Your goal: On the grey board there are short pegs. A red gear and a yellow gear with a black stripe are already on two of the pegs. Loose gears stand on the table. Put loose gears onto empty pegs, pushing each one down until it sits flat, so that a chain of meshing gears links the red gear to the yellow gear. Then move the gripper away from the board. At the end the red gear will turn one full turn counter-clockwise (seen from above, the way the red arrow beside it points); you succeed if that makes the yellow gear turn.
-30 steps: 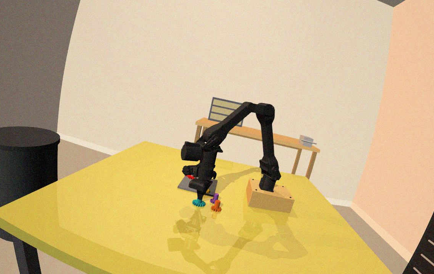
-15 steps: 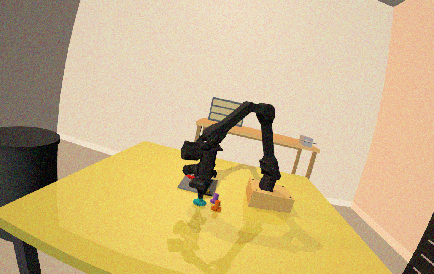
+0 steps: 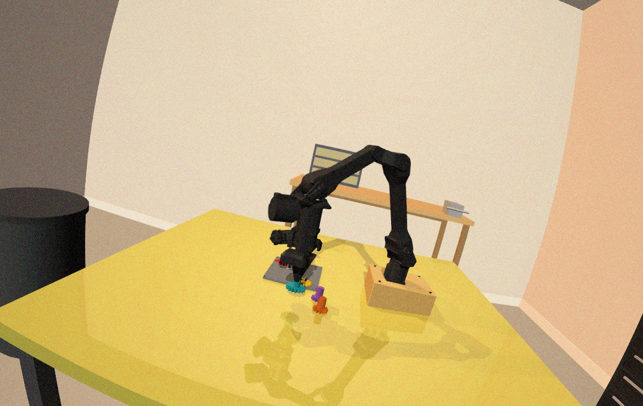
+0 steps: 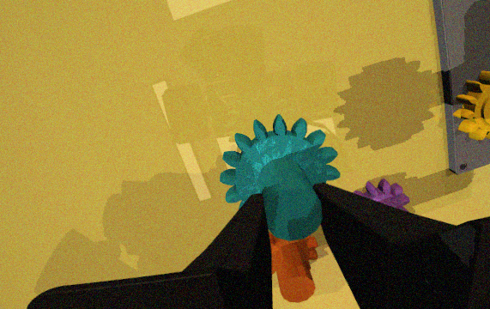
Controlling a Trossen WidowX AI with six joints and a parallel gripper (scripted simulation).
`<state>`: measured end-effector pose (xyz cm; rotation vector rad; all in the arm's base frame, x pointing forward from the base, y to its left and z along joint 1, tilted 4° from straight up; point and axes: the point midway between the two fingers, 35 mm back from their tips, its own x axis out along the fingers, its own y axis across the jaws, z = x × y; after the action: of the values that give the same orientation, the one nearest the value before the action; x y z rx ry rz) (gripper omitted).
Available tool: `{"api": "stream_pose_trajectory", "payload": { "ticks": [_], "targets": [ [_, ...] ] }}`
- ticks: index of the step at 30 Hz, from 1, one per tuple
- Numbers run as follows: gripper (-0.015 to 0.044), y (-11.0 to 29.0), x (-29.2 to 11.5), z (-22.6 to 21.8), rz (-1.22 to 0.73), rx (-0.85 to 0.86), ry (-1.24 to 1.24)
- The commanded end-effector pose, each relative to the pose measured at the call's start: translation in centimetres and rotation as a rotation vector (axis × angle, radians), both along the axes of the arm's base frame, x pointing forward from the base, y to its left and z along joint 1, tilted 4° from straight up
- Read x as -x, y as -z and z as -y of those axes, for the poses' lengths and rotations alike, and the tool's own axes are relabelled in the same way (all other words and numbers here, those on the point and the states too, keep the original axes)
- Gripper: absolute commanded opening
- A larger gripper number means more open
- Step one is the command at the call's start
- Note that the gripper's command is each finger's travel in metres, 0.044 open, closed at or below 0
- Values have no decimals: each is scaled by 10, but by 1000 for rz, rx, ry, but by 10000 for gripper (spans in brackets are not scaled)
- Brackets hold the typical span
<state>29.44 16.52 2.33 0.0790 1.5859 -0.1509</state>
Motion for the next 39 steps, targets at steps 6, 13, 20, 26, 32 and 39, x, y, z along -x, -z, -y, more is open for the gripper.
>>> {"api": "stream_pose_trajectory", "payload": {
  "ticks": [6,13,20,26,32,39],
  "targets": [
    [0,-31,-3,-4,11,-8,4],
    [0,-51,-1,-5,11,-11,3],
    [0,-71,1,-6,11,-11,3],
    [0,-88,3,-6,10,-9,4],
    [0,-101,6,-5,10,-8,5],
    [0,-97,2,2,9,-9,31]
  ]
}}
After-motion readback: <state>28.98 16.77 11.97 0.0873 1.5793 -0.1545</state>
